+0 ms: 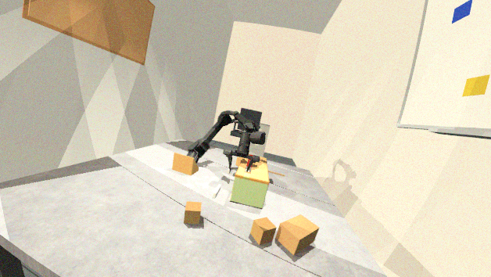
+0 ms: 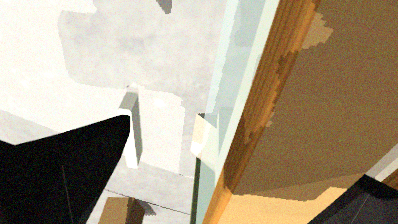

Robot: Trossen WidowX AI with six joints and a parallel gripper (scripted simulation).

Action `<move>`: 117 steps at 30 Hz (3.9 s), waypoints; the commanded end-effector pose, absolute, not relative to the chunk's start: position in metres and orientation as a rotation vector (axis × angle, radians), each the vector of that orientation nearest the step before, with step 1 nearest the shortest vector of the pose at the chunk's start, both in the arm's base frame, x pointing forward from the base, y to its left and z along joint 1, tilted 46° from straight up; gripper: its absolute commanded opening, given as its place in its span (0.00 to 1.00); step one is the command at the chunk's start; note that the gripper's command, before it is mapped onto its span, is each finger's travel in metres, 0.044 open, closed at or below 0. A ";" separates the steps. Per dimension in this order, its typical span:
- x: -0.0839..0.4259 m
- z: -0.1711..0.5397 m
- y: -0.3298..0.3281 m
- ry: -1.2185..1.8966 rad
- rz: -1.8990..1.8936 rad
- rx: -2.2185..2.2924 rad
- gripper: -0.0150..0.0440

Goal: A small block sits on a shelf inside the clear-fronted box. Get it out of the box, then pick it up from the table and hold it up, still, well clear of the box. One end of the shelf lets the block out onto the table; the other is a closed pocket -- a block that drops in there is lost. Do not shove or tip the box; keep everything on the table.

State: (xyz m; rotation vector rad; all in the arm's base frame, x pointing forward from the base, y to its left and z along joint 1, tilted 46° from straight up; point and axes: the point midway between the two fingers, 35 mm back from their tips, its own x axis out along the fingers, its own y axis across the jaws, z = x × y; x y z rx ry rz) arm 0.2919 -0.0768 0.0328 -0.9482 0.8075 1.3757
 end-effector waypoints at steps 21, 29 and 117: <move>0.296 -0.005 -0.116 0.812 1.376 -0.957 0.93; 0.298 -0.017 -0.128 0.812 1.375 -0.958 0.93; 0.255 -0.001 -0.219 0.906 -1.895 3.101 0.74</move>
